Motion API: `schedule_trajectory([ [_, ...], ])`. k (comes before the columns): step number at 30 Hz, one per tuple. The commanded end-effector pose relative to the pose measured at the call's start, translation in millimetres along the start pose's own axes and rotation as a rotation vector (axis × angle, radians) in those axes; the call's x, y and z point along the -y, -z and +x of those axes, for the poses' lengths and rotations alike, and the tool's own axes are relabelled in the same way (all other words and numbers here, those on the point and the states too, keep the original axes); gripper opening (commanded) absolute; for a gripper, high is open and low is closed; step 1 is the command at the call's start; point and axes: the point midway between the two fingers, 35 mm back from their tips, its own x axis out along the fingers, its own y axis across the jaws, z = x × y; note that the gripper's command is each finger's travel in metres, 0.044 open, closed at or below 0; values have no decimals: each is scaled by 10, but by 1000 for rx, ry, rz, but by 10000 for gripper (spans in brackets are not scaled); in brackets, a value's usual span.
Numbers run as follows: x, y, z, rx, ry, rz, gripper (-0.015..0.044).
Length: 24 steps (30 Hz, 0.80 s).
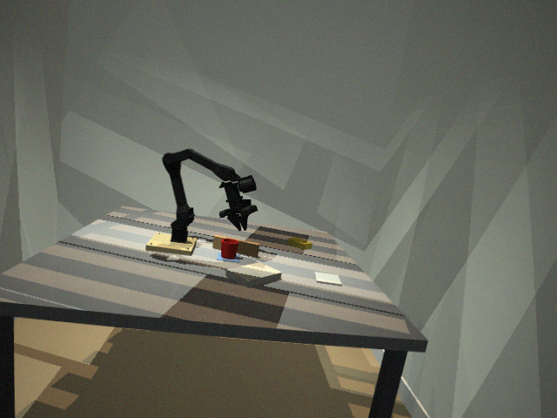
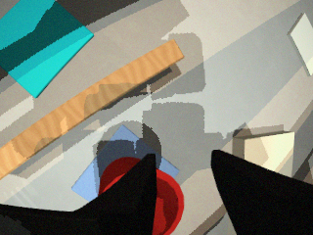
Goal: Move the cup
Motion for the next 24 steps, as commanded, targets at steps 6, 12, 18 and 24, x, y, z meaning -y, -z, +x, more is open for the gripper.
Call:
schedule_trajectory([
  [6, -380, 537, -61, -186, -358, -252, 148],
  [12, -382, 551, -62, -187, -358, -252, 148],
  [18, -396, 563, 5, -187, -358, -252, 148],
  [24, -420, 581, 98, -187, -358, -252, 148],
])
